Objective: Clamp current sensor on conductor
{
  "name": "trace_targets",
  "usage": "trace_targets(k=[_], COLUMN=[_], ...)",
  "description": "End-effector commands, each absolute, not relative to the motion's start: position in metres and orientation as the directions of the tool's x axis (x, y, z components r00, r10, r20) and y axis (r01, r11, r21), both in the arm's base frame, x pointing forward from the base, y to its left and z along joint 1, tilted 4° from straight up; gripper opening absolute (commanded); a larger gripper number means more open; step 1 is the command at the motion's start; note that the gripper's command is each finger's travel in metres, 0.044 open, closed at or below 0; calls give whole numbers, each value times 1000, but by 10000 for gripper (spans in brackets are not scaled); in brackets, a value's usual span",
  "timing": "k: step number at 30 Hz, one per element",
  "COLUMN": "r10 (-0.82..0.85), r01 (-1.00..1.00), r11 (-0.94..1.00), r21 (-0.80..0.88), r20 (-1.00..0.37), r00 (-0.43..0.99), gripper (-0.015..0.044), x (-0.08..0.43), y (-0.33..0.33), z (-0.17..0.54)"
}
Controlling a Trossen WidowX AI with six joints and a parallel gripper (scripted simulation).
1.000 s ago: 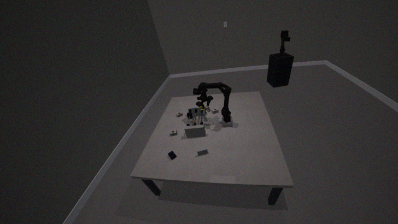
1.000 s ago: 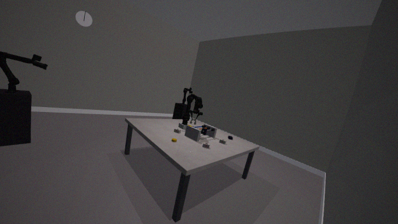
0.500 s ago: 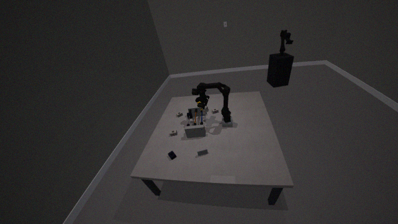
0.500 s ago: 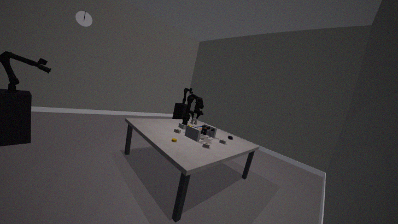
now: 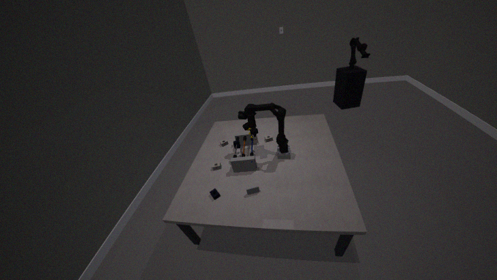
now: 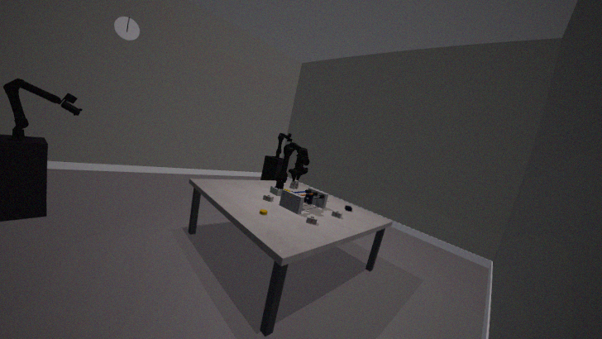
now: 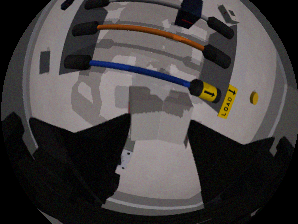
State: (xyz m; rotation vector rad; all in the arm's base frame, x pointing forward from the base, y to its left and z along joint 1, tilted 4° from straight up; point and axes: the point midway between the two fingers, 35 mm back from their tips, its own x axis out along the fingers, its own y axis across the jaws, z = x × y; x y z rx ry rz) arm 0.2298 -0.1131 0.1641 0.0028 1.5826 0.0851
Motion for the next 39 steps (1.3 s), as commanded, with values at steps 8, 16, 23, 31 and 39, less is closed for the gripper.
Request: trace_targets(k=[8,16,23,31,39], r10=[50,50,51,51,51], r01=[-459,-694,-852,-966,-995], r11=[887,719,523,258,98], r21=[46,38,28,15,6], r20=[-999,-999,-999,-999,-999], r00=[-3,-2,-2,-2,-1], gripper=[0,0,0,0,0], x=[241,247,253,259,263], y=[-114,-114,-114,-113,-113], z=[165,164,163,161,160])
